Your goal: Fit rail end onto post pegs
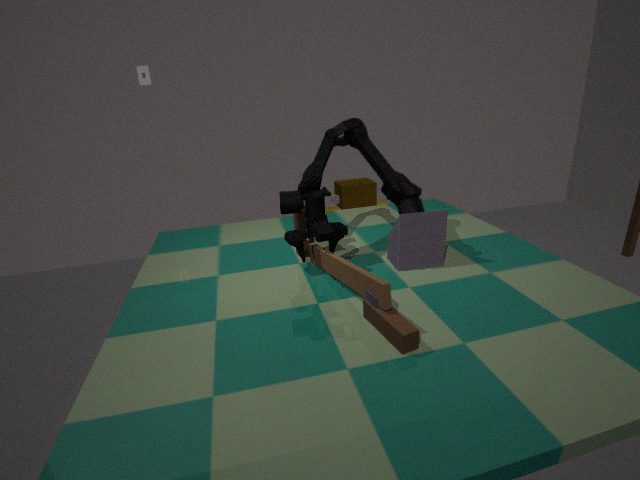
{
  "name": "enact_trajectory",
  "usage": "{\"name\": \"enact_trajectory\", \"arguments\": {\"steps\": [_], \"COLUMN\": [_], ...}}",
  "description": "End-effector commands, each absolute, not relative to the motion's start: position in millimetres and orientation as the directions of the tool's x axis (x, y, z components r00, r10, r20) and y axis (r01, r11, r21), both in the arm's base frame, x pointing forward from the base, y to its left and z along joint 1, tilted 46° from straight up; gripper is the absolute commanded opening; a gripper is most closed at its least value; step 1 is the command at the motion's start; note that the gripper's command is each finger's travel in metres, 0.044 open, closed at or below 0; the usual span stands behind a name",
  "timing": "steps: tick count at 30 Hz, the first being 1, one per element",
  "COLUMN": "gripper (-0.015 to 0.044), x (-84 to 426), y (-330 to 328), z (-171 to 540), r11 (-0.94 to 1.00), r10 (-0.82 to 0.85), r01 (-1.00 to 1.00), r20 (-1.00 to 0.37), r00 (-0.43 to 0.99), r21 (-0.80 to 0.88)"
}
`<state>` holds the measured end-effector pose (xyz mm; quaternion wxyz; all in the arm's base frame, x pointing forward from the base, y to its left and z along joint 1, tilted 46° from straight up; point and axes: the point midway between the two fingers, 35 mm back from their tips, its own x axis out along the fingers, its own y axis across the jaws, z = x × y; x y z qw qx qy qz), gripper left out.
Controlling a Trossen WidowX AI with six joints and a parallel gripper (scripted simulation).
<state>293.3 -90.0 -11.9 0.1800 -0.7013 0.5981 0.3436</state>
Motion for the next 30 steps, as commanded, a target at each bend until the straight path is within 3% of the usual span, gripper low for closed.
{"name": "enact_trajectory", "arguments": {"steps": [1, 4, 18, 26, 30], "gripper": [0.0440, 0.0440, 0.0072, 0.0000, 0.0000], "x": [288.8, 288.6, 288.6, 288.6, 288.6], "y": [-95.8, -97.5, -97.5, -97.5, -97.5], "z": [-17.9, -19.3, -19.3, -19.3, -19.3], "r11": [-0.217, -0.217, -0.217, -0.217, -0.217], "r10": [-0.719, -0.719, -0.719, -0.719, -0.719], "r01": [-0.961, -0.961, -0.961, -0.961, -0.961], "r20": [-0.694, -0.694, -0.694, -0.694, -0.694], "r00": [0.037, 0.037, 0.037, 0.037, 0.037], "r21": [0.173, 0.174, 0.174, 0.174, 0.174]}}
